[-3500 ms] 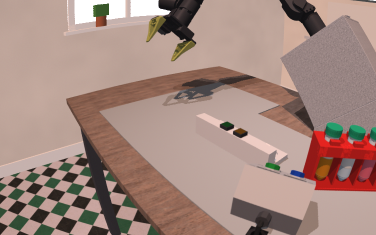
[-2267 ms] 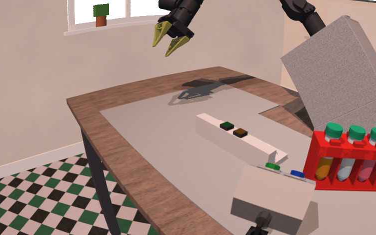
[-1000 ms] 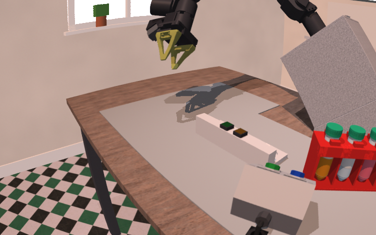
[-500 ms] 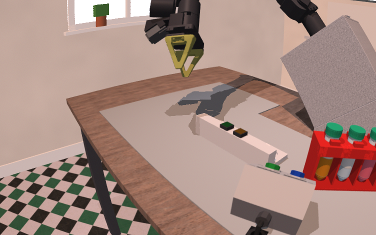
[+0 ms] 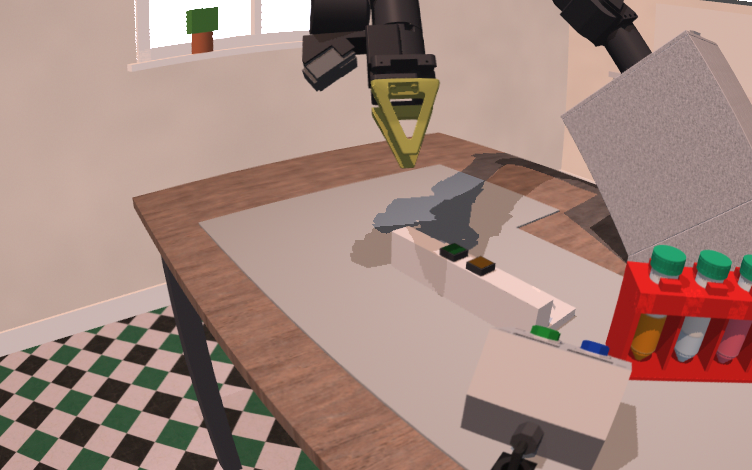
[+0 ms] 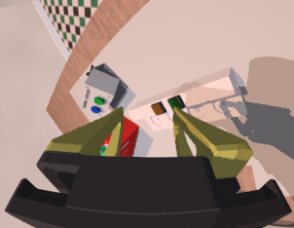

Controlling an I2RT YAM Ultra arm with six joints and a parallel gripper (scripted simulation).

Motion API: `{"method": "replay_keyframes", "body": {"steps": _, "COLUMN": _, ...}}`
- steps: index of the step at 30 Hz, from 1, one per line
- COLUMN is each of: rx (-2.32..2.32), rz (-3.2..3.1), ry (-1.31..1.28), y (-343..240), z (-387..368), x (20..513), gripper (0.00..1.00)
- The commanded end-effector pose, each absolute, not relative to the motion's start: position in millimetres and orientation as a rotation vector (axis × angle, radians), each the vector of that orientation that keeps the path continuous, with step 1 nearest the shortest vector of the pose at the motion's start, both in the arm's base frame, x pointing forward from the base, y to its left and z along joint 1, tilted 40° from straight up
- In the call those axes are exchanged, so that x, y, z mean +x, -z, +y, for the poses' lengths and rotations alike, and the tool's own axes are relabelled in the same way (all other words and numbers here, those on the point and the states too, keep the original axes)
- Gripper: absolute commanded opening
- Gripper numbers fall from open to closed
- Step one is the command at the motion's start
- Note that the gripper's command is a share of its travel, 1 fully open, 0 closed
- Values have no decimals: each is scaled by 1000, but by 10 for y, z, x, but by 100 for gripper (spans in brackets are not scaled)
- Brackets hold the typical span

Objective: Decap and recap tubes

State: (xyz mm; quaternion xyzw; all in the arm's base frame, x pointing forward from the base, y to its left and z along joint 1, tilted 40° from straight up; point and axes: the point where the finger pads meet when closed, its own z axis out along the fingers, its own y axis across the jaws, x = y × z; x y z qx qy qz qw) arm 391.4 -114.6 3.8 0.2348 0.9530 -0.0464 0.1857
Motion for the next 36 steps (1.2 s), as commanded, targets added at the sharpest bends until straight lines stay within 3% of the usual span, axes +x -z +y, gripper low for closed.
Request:
{"method": "replay_keyframes", "body": {"steps": 1, "rx": 515, "rz": 2748, "ry": 192, "y": 18, "z": -1019, "x": 3908, "gripper": 49}}
{"method": "replay_keyframes", "body": {"steps": 36, "rx": -671, "rz": 3025, "ry": 685, "y": 928, "z": 39, "x": 3286, "gripper": 49}}
